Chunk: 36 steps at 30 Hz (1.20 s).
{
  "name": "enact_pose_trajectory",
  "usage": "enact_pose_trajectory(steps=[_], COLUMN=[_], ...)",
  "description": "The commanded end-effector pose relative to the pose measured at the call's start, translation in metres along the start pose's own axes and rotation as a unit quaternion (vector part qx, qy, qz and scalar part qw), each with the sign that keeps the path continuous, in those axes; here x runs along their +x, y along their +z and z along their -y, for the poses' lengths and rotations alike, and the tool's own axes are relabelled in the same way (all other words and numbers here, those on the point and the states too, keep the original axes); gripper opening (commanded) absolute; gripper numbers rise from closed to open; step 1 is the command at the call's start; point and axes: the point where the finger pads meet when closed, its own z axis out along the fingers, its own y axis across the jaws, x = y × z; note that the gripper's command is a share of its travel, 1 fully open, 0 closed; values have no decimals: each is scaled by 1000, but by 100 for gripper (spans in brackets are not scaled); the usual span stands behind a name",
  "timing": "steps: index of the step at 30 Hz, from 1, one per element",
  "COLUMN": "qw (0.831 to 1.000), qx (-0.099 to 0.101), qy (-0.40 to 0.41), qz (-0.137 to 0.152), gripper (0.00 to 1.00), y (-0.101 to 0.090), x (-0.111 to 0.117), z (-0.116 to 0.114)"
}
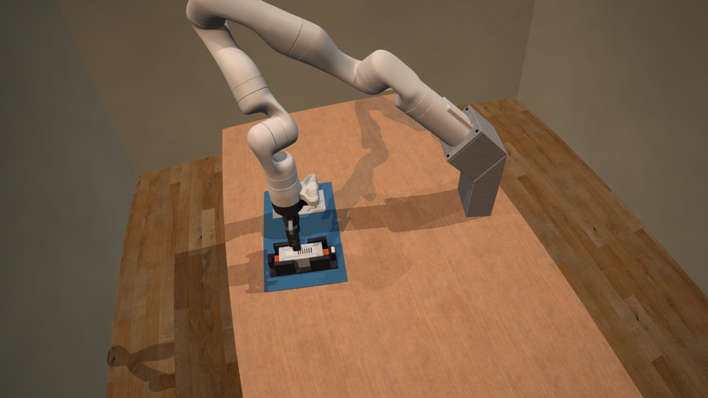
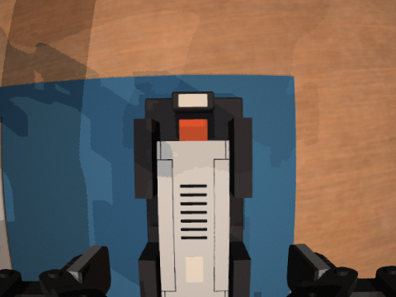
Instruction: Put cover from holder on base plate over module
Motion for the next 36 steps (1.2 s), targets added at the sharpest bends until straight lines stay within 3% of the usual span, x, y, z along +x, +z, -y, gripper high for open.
enact_pose_trajectory(steps=[1, 13, 23, 30, 36], qw=[1000, 1000, 1000, 1000, 1000], qx=[-1, -1, -1, -1, -2], qy=[0, 1, 1, 1, 1], qz=[1, 1, 1, 1, 2], gripper=[100, 100, 100, 100, 100], y=[-2, -4, 46, 46, 80], x=[-1, -1, -1, -1, -1], z=[0, 1, 2, 2, 3])
